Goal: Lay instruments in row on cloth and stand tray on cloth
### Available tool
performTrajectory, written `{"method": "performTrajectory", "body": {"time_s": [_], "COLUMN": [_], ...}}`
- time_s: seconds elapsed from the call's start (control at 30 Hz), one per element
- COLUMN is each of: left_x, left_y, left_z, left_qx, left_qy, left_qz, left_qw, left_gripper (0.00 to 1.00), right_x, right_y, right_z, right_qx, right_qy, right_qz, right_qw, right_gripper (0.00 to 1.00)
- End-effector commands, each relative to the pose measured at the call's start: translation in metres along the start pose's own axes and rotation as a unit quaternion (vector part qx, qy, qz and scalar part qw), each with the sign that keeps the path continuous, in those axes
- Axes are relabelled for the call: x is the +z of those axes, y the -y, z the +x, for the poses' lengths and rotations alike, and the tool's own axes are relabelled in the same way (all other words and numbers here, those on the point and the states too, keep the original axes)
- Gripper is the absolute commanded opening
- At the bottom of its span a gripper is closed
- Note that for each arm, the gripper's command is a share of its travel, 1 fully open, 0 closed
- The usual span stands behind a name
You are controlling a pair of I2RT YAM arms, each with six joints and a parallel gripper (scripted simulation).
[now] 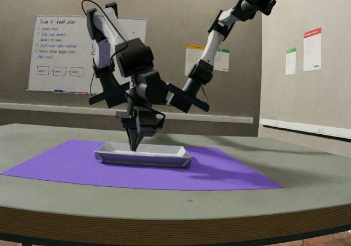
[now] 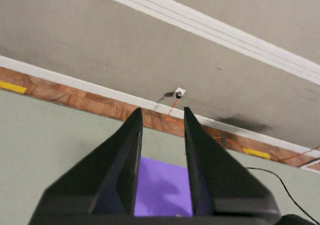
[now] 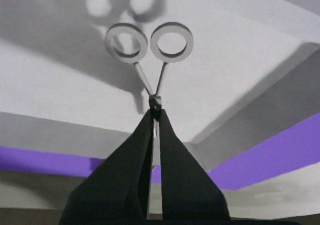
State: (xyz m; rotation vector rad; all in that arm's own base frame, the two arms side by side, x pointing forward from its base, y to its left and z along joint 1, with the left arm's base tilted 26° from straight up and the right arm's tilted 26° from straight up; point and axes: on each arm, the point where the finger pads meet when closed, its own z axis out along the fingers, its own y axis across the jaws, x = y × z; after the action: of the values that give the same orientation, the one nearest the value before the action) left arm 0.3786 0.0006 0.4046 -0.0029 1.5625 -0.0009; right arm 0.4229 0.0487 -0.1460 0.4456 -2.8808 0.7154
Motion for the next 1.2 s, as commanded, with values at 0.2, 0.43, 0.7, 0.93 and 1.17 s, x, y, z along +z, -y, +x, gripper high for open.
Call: {"method": "performTrajectory", "body": {"time_s": [0.2, 0.43, 0.7, 0.93, 1.17], "left_x": [0.001, 0.001, 0.001, 0.001, 0.001], "left_y": [0.002, 0.002, 0.002, 0.002, 0.002], "left_z": [0.006, 0.006, 0.006, 0.006, 0.006], "left_qx": [0.003, 0.003, 0.003, 0.003, 0.003], "left_qy": [-0.015, -0.015, -0.015, -0.015, -0.015], "left_qz": [-0.001, -0.001, -0.001, -0.001, -0.001], "left_qw": [1.0, 1.0, 1.0, 1.0, 1.0], "left_gripper": [0.32, 0.32, 0.32, 0.32, 0.32], "right_x": [-0.035, -0.042, -0.046, -0.041, -0.043], "right_y": [-0.008, -0.008, -0.007, -0.002, -0.001], "right_z": [0.004, 0.005, 0.01, 0.008, 0.006], "right_qx": [-0.007, -0.007, -0.005, 0.004, 0.004], "right_qy": [0.01, 0.015, 0.013, 0.013, 0.016], "right_qz": [-0.002, -0.002, -0.001, -0.003, -0.001], "right_qw": [1.0, 1.0, 1.0, 1.0, 1.0], "right_gripper": [0.06, 0.06, 0.06, 0.06, 0.06]}}
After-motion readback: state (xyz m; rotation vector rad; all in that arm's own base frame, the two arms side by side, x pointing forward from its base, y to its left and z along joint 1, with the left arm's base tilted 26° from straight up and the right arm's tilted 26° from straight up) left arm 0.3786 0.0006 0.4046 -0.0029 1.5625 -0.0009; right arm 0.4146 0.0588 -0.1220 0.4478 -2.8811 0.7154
